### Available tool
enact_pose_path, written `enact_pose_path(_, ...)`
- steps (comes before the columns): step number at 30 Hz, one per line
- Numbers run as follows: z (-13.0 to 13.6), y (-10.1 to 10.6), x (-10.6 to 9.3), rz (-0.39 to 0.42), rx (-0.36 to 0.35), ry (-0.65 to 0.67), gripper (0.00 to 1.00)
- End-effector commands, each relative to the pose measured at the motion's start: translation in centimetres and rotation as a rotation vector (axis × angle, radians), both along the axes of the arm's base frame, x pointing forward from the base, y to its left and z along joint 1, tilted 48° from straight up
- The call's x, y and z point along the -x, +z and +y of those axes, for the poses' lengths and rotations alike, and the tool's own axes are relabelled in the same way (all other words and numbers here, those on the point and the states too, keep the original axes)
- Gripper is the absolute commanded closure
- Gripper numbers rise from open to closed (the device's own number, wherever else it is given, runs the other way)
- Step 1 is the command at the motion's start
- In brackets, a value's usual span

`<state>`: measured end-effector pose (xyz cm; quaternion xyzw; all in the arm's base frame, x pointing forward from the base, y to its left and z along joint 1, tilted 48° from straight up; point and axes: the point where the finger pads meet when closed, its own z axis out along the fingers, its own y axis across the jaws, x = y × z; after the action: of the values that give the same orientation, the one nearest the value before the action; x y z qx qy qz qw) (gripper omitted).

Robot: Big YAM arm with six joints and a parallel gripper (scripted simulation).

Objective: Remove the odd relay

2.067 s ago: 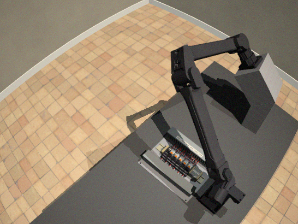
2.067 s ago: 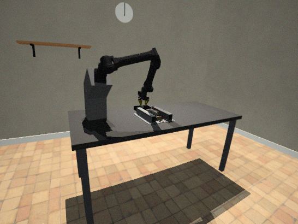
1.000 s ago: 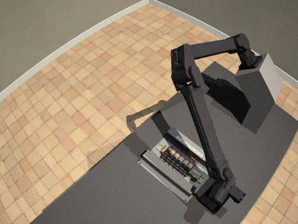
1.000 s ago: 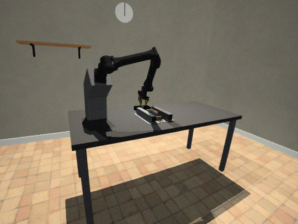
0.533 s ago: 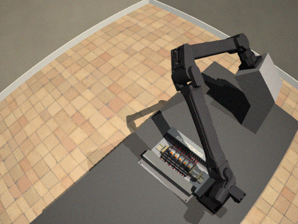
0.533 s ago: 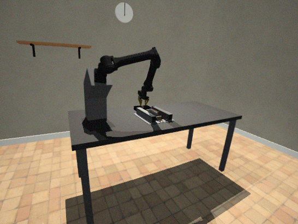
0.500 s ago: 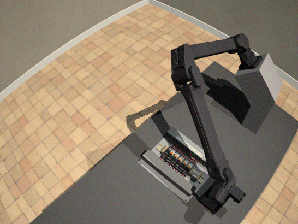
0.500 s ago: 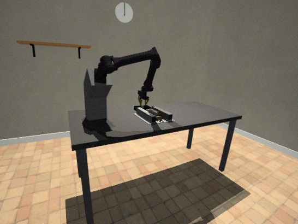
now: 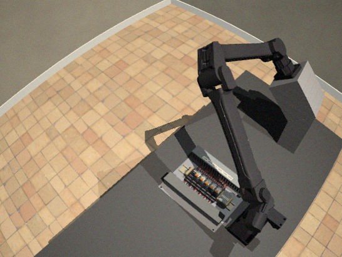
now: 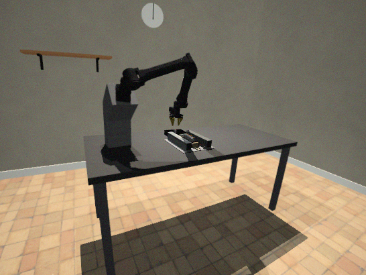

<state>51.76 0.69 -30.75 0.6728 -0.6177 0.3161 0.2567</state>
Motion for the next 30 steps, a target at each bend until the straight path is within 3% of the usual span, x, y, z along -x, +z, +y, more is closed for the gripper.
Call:
enact_pose_path(1, 4.3, 2.4, -1.6, -0.052, -0.016, 0.038, 0.41)
enact_pose_path(10, 6.6, 4.5, -1.2, -0.056, -0.018, 0.038, 0.41)
enact_pose_path(21, 6.1, 3.0, 0.0, -0.030, -0.009, 0.039, 0.41)
enact_pose_path(30, 6.2, 3.4, -0.3, -0.035, -0.011, 0.042, 0.41)
